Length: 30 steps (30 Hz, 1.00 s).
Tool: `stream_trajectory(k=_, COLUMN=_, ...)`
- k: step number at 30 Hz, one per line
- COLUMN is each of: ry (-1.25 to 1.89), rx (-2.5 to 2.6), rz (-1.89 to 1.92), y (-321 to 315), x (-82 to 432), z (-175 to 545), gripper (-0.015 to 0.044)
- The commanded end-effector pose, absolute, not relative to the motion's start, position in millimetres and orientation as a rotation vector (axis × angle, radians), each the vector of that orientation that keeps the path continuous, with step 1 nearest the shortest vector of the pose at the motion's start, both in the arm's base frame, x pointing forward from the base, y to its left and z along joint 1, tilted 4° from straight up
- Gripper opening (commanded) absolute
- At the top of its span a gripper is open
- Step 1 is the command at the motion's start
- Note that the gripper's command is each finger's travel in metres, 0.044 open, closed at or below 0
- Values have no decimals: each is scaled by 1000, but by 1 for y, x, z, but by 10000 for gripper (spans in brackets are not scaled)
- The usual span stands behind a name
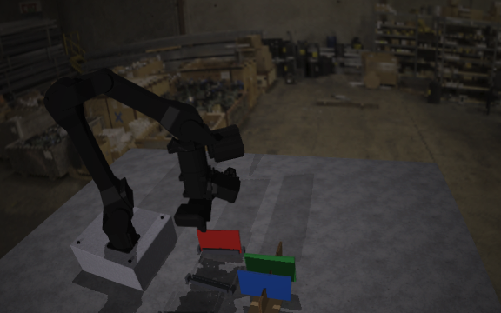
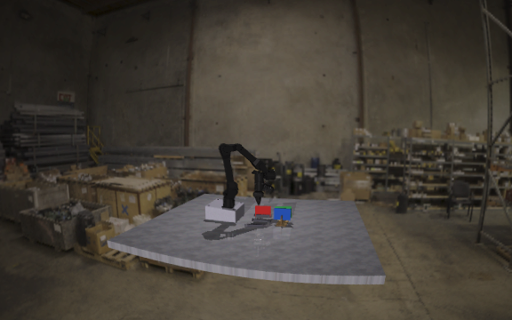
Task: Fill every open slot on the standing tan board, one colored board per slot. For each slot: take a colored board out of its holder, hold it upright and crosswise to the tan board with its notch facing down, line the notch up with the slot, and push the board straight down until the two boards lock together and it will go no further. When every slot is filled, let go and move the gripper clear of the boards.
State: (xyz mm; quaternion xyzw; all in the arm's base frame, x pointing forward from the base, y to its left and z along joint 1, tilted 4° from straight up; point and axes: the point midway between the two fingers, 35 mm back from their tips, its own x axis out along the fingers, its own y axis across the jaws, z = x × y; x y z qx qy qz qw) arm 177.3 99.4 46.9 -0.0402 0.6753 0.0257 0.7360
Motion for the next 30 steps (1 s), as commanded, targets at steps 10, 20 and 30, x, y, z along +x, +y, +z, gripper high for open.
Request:
stream_trajectory(k=10, ry=1486, rx=-95, rz=55, y=98, x=179, z=27, gripper=185)
stream_trajectory(k=20, ry=1486, rx=-95, rz=55, y=98, x=180, z=13, gripper=185)
stream_trajectory(k=30, ry=1486, rx=-95, rz=55, y=97, x=181, z=-1, gripper=185)
